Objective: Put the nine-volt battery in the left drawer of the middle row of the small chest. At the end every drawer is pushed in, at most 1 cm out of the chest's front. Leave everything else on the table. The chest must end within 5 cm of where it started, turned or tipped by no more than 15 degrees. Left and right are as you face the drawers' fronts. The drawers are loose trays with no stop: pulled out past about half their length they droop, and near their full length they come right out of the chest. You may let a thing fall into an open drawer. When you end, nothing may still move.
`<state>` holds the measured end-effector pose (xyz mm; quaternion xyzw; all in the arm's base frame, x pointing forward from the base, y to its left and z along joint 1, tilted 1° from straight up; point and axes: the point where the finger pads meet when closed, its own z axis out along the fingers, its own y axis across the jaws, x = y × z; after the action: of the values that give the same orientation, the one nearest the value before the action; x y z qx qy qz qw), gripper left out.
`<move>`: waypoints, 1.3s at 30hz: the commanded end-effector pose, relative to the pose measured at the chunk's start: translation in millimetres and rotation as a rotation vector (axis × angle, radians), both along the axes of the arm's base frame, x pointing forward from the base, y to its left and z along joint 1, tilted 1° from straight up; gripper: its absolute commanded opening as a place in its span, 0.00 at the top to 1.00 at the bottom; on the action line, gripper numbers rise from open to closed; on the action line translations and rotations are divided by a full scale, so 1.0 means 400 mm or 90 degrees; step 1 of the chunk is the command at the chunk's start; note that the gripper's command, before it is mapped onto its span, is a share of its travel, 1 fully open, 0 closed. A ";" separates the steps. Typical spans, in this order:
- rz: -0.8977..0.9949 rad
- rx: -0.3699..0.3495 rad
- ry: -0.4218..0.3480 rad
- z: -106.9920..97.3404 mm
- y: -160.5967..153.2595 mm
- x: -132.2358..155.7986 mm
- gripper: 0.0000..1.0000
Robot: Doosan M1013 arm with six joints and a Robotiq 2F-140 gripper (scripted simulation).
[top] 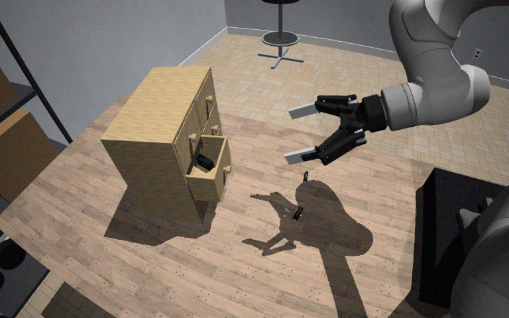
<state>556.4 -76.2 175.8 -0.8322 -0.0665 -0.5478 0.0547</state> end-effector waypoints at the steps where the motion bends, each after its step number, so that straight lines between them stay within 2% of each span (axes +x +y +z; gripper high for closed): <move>1: 0.003 -0.004 0.031 0.010 0.003 0.003 0.00; 4: 0.004 -0.006 0.039 0.012 0.003 0.003 0.00; 19: 0.006 -0.030 0.182 0.030 0.003 0.002 0.00; 21: 0.006 -0.030 0.182 0.030 0.003 0.002 0.00; 36: 0.009 -0.058 0.339 0.051 0.002 0.002 0.00; 39: 0.009 -0.061 0.352 0.053 0.002 0.002 0.00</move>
<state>555.8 -79.3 194.5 -0.9364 -0.0832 -0.3388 0.0376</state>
